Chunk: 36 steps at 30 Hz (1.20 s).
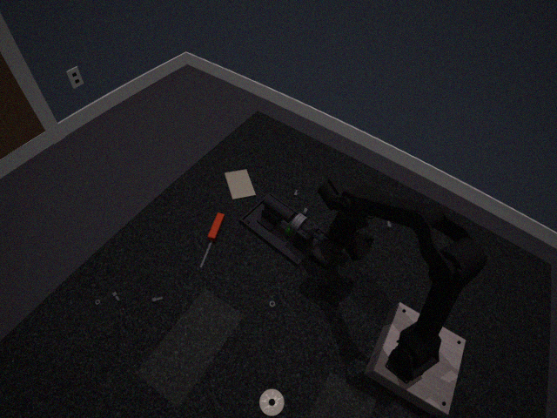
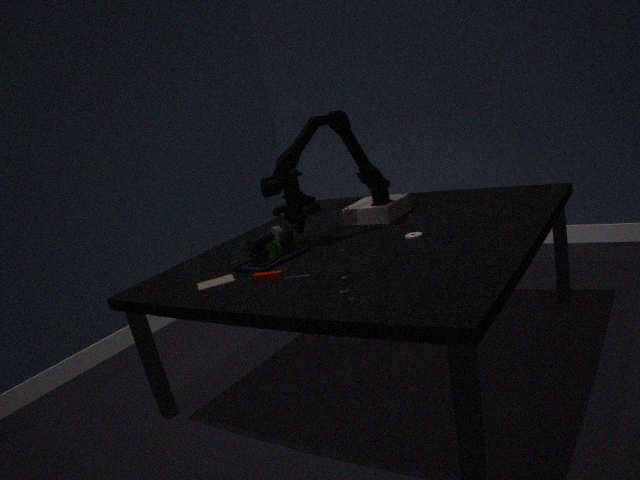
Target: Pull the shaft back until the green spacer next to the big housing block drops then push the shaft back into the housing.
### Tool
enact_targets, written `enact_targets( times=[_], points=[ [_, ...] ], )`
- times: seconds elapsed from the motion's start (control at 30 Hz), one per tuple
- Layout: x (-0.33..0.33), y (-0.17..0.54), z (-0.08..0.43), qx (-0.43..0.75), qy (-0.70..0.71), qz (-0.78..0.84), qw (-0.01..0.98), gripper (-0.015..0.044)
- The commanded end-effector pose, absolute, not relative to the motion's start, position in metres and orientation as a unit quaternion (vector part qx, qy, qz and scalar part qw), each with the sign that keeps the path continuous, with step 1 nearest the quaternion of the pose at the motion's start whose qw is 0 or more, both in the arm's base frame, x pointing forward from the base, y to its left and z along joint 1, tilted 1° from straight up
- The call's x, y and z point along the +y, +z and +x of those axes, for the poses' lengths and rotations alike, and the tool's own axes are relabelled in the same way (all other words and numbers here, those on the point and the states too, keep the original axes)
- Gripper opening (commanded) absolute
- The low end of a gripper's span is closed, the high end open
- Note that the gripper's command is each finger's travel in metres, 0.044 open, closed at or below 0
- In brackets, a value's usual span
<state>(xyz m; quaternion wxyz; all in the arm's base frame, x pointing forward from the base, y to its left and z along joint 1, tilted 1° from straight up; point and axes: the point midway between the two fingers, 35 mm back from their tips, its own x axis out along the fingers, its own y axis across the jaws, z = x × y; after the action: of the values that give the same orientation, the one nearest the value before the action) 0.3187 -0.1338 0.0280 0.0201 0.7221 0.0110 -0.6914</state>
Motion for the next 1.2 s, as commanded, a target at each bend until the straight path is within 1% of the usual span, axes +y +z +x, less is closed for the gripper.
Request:
enact_targets(
  times=[0.0,1.17],
  points=[
    [-0.1340,0.0283,0.3170,0.011,-0.692,0.721,0.021,0.0000],
    [-0.1334,0.0281,0.3250,0.011,-0.692,0.722,0.021,0.0000]
  ],
)
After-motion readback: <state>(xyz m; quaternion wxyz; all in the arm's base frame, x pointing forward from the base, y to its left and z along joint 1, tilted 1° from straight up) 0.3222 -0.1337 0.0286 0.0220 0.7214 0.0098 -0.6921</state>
